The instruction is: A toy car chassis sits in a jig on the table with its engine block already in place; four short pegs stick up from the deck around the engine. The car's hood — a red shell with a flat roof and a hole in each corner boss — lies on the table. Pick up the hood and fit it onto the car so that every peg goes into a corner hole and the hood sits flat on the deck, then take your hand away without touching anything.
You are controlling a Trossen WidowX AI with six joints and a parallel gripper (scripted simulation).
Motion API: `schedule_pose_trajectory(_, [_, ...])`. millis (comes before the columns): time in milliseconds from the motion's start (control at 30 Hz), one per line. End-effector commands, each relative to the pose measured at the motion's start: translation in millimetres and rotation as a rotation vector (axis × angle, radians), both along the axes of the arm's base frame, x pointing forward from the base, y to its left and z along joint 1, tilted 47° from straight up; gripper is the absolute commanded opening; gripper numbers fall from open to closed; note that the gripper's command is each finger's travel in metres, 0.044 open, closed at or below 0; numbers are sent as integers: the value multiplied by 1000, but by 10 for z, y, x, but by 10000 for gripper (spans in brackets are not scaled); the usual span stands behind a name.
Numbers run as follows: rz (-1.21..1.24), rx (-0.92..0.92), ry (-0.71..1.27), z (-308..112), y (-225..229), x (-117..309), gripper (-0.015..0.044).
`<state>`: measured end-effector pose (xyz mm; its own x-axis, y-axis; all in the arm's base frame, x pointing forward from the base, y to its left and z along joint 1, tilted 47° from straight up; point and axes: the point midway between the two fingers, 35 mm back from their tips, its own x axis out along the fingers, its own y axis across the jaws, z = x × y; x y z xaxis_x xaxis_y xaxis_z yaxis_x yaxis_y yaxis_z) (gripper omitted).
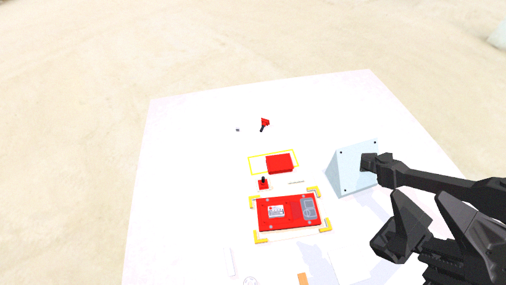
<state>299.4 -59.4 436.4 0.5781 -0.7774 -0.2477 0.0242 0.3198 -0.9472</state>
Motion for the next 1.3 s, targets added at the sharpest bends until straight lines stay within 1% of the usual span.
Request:
schedule_pose_trajectory(0, [2,2,5,-16,2,15,246])
schedule_pose_trajectory(67, [18,17,45,-147,12,131,299])
schedule_pose_trajectory(233, [70,91,195,-686,22,512,430])
schedule_pose_trajectory(267, [78,109,225,-801,19,576,440])
schedule_pose_trajectory(500, [114,265,428,-1670,-34,890,440])
schedule_pose_trajectory(733, [126,474,618,-2566,-106,982,440])
schedule_pose_trajectory(967, [117,740,782,-3415,-146,877,440])
schedule_pose_trajectory(1267, [51,1201,933,-4410,-85,483,440])
